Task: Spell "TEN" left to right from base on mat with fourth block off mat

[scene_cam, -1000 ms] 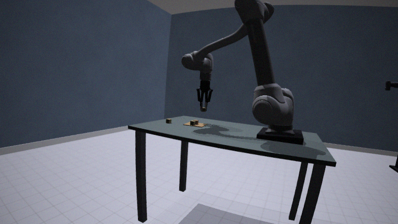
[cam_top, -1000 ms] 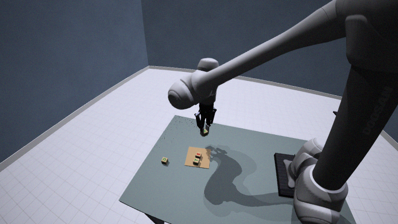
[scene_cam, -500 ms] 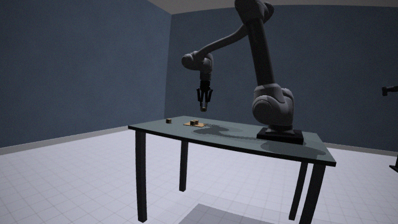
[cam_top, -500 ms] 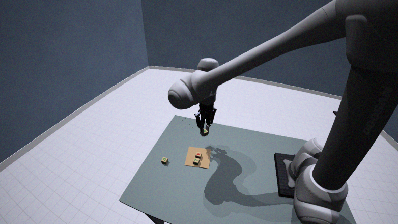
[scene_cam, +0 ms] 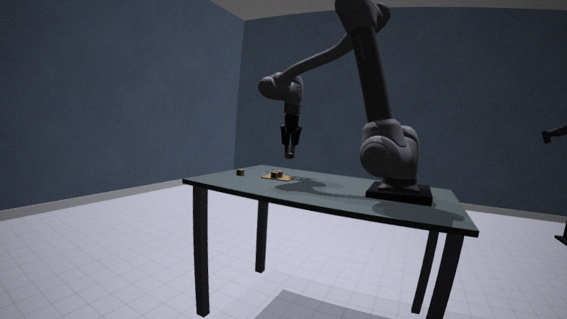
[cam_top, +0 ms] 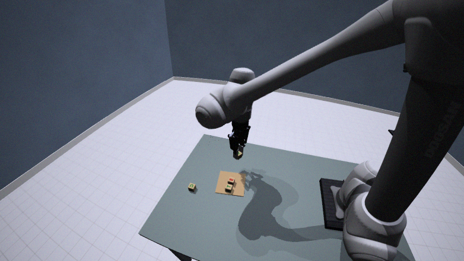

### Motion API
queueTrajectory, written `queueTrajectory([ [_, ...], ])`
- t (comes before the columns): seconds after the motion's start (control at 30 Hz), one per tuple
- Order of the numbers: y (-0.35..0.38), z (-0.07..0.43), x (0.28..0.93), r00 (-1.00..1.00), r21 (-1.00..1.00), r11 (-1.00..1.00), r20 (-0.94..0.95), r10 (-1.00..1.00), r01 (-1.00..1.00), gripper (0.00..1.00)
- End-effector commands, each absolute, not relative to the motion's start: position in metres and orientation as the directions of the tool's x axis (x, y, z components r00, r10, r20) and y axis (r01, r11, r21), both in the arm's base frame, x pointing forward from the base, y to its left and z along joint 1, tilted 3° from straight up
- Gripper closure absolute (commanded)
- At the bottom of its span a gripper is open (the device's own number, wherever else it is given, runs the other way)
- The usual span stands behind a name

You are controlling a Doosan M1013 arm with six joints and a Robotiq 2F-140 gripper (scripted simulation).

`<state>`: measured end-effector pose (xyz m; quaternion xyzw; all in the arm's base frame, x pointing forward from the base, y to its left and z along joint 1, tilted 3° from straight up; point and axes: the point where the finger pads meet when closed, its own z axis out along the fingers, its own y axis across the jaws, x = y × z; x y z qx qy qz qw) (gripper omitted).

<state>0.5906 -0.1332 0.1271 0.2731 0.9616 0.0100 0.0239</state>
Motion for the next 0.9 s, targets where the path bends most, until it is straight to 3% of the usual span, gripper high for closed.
queueTrajectory([
  [0.0,-0.129,0.132,0.592,-0.914,0.031,0.915,-0.045,0.403,0.402,0.84],
  [0.4,-0.119,0.133,0.593,-0.998,0.011,1.000,-0.053,0.027,0.027,0.84],
  [0.87,-0.107,0.134,0.594,-0.920,-0.012,0.921,-0.053,-0.389,-0.389,0.84],
])
